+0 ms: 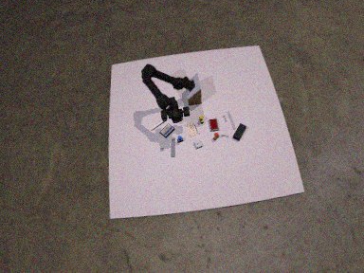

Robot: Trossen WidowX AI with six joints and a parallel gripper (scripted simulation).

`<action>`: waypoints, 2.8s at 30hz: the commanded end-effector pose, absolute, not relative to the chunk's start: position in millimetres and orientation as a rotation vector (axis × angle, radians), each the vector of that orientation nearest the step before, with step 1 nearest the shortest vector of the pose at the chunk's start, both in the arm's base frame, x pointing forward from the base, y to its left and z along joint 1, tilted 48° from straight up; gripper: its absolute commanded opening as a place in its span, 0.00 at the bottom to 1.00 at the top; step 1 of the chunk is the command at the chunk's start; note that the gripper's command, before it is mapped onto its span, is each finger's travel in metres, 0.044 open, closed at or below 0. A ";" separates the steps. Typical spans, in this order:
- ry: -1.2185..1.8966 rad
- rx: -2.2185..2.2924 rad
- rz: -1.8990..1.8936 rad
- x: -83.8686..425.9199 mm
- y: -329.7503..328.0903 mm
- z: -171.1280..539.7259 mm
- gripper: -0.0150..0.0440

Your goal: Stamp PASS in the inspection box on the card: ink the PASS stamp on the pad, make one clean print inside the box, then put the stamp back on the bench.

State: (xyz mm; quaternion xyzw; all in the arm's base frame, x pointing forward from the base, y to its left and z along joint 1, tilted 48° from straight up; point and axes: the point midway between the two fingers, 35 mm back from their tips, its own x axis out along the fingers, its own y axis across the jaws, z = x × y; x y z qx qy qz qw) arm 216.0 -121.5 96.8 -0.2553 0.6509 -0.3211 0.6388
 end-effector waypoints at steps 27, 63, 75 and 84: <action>1.479 -0.561 -0.701 267.1 -63.8 48.9 0.25; 1.476 -0.574 -0.730 280.1 48.4 -85.1 0.25; 1.476 -0.574 -0.729 280.0 45.7 -88.8 0.25; 1.476 -0.574 -0.729 280.1 41.4 -93.0 0.25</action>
